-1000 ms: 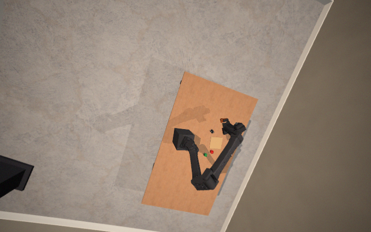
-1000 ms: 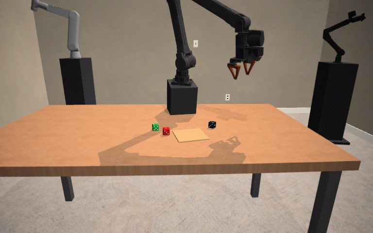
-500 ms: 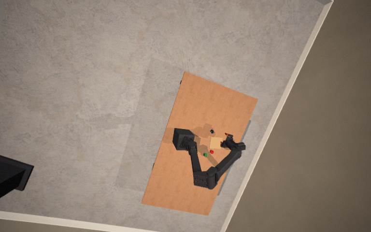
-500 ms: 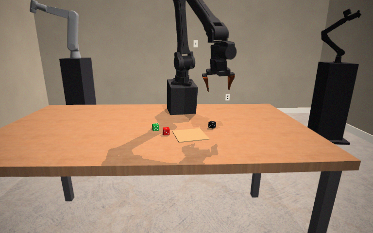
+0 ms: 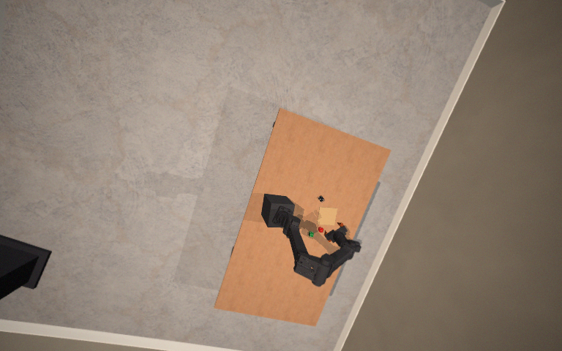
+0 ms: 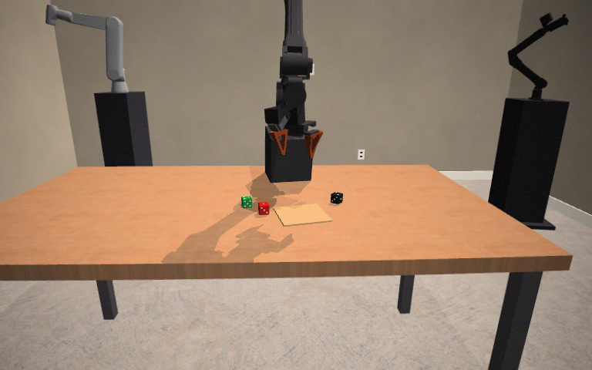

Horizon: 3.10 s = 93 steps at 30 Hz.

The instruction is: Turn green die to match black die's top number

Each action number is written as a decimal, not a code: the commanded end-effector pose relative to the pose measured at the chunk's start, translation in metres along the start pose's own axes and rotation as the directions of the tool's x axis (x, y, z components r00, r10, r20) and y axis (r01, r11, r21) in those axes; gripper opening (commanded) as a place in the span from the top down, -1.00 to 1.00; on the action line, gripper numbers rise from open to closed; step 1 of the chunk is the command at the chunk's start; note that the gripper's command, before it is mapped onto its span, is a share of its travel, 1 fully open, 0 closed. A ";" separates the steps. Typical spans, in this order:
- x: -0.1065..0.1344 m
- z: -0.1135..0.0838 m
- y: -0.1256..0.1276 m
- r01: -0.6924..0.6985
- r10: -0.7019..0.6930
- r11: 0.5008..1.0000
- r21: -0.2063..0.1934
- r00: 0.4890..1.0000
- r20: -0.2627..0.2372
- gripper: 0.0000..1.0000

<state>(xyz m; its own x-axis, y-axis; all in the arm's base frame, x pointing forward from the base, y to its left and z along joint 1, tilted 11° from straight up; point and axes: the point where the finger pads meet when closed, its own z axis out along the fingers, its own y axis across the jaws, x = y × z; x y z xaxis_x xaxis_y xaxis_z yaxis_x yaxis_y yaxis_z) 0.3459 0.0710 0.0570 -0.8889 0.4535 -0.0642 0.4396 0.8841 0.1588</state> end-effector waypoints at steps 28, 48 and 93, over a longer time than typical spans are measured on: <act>-0.063 0.007 -0.149 -0.644 0.645 0.764 -0.040 0.760 0.085 -1.00; -0.059 0.028 -0.149 -0.339 0.338 0.941 -0.001 0.938 0.075 -1.00; -0.059 0.073 -0.151 0.770 -0.773 0.634 0.068 0.634 0.027 -1.00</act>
<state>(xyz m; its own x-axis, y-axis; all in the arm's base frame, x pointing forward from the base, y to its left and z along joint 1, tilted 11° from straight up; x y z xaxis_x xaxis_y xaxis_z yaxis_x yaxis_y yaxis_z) 0.3397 -0.0827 -0.0318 -0.9373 -0.2953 -0.1849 -0.3009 0.9537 0.0023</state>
